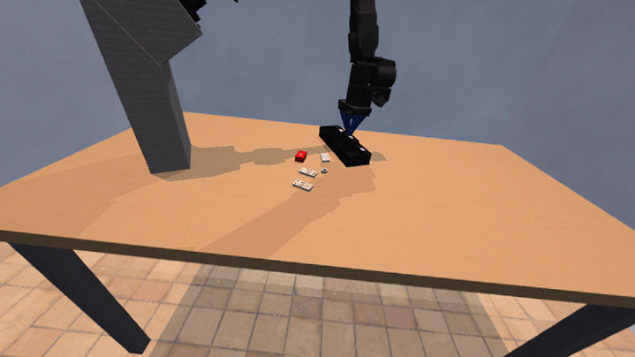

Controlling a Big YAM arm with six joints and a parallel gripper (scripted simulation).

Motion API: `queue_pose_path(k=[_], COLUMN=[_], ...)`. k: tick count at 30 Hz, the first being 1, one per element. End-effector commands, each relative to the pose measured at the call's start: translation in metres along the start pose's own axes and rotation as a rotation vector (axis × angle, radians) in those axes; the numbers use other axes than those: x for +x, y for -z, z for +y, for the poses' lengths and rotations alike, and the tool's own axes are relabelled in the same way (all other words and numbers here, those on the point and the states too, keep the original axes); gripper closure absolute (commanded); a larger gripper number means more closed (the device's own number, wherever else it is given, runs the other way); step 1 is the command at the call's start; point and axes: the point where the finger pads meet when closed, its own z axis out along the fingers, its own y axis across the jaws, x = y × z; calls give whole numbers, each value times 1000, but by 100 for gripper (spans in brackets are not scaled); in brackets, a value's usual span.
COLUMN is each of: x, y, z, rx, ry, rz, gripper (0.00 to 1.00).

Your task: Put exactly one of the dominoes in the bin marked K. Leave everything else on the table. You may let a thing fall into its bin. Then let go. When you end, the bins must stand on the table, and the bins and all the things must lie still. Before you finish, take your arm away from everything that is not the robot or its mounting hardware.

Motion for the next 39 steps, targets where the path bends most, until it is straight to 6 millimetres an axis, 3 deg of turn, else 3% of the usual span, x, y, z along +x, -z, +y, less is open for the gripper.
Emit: queue_pose_path(k=[1, 4, 10, 13, 14, 18, 19, 39], x=[-18, -18, -17, -22, -21, -22, -16, -13], y=[12, 12, 12, 13, 12, 12, -1, -44], z=[19, 24, 54, 54, 41, 42, 50, 46], rx=[-2, -3, -4, -4, 16, 11, -4, 2], ry=[-5, -5, -8, -6, -21, -19, -13, -12], rz=[-56, -56, -57, -65, -61, -61, -39, -34], gripper=[91, 91, 91, 91, 91, 91, 91, 91])
